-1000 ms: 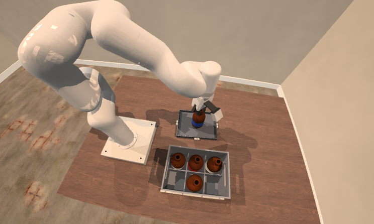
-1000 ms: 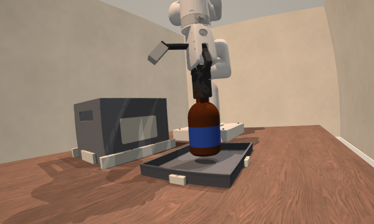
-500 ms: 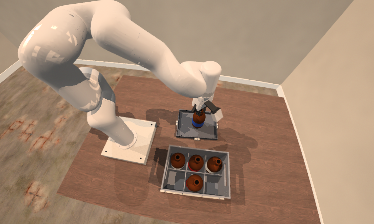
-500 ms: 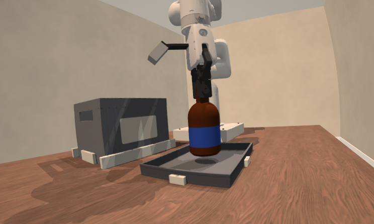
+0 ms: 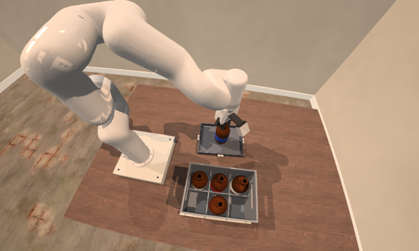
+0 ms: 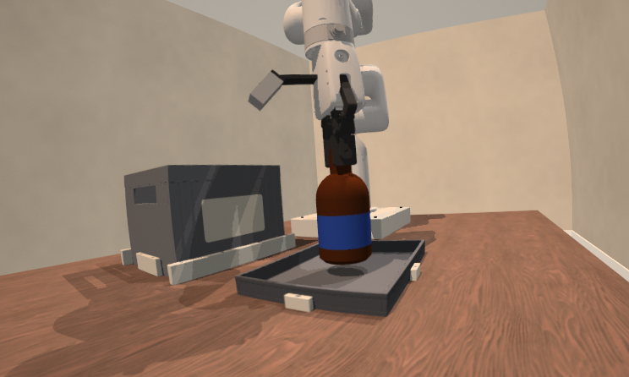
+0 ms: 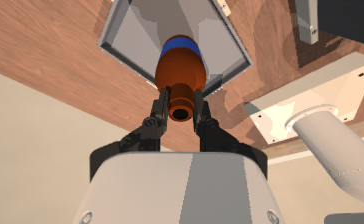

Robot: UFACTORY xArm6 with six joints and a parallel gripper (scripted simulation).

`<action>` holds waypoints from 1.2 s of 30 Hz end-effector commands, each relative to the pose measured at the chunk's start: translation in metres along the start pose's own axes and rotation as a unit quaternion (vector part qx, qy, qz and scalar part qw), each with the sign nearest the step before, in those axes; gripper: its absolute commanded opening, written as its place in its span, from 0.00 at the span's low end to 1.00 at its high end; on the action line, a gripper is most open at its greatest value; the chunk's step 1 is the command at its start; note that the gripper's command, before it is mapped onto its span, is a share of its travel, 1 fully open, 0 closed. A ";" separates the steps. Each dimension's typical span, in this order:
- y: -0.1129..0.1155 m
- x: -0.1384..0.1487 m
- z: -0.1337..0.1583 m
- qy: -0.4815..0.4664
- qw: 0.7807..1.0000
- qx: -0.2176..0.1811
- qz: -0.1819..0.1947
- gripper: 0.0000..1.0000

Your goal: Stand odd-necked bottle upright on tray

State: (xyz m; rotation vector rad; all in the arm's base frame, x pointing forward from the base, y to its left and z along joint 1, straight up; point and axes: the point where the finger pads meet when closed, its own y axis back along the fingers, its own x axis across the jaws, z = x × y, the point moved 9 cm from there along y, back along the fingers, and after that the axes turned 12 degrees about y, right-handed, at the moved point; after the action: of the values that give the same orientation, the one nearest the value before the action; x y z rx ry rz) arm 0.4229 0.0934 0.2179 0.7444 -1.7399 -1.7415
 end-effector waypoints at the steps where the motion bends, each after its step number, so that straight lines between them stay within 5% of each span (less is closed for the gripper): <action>1: 0.001 -0.001 -0.001 0.000 1.000 0.001 -0.002 0.00; 36: -0.013 -0.001 -0.001 0.000 1.000 0.001 -0.002 0.00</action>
State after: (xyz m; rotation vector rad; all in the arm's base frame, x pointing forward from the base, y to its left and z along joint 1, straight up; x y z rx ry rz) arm 0.4233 0.0934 0.2042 0.7444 -1.7398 -1.7415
